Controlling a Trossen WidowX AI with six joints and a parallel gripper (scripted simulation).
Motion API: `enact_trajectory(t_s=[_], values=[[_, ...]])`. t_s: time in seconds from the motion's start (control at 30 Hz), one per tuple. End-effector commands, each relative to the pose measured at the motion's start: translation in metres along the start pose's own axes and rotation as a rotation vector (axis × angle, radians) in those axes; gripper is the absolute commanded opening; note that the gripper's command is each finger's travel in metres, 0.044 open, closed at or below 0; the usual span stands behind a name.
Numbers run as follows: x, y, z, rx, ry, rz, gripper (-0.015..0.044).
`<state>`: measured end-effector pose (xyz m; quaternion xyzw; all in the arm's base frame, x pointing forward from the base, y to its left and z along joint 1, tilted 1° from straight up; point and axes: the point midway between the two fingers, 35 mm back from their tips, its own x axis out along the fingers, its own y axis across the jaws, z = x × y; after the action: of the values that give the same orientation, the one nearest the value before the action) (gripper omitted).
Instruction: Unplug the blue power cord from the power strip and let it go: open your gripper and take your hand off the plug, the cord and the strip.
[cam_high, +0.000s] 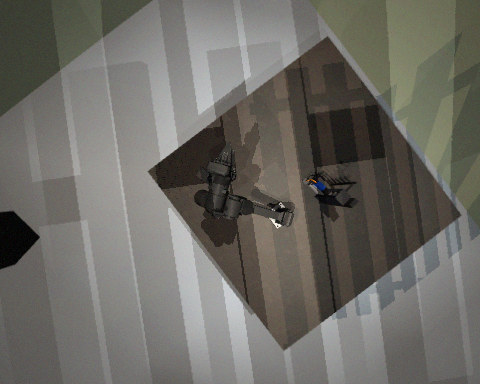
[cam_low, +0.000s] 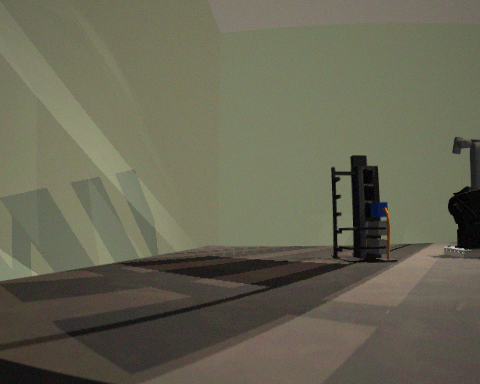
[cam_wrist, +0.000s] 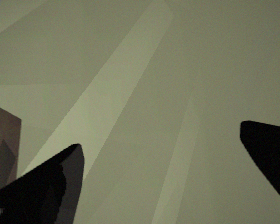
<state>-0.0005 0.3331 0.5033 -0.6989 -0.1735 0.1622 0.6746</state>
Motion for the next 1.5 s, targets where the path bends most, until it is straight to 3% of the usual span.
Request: enact_trajectory(t_s=[0.0, 0.27, 0.53, 0.77, 1.1, 1.47], values=[[0.000, -0.001, -0.001, 0.003, -0.003, -0.002, 0.0374], [-0.026, -0.060, -0.060, 0.229, -0.181, -0.129, 0.0164], [-0.043, -0.115, -0.161, 0.487, -0.294, -0.323, 0.0160], [-0.027, -0.123, -0.269, 0.709, -0.239, -0.432, 0.0160], [0.041, -0.052, -0.403, 0.965, 0.033, -0.351, 0.0160], [0.120, 0.112, -0.459, 1.026, 0.376, 0.138, 0.0160]])
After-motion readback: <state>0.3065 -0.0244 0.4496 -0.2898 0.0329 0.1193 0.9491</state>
